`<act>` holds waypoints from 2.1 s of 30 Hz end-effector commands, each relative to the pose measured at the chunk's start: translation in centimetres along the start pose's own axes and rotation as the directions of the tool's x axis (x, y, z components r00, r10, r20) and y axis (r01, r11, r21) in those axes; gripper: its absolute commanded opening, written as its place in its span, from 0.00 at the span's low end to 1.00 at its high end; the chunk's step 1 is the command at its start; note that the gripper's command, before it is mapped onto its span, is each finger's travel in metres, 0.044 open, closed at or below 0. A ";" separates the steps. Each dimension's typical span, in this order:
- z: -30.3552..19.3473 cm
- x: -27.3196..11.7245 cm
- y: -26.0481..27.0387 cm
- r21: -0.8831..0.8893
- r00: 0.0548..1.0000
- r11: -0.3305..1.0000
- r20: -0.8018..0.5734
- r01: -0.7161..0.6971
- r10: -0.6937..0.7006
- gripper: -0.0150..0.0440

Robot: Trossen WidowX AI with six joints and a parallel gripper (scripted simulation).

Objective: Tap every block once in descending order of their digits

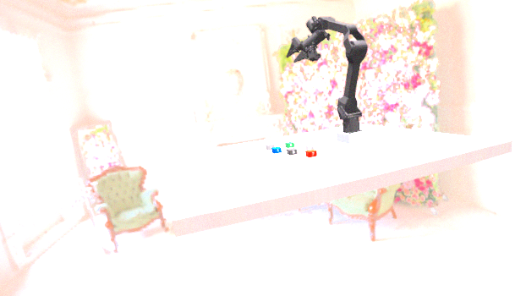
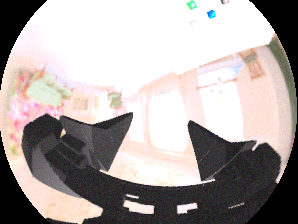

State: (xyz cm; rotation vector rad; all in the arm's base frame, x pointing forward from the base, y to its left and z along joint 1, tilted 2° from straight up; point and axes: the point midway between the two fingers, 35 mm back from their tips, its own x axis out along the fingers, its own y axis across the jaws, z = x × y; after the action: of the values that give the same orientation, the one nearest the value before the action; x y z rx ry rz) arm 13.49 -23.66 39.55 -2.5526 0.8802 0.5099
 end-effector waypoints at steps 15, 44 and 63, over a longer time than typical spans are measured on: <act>8.6 10.3 -4.4 -0.881 0.897 0.169 0.433 0.442 -0.088 0.93; 23.1 14.9 -12.1 0.266 0.574 -0.947 0.810 -0.180 0.118 0.93; 26.5 14.7 -13.4 0.502 0.502 -0.674 0.836 -0.542 0.220 0.93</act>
State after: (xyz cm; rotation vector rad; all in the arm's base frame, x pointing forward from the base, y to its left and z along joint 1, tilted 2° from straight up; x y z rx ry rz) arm 27.53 -8.86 13.76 -0.0242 1.4980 0.0085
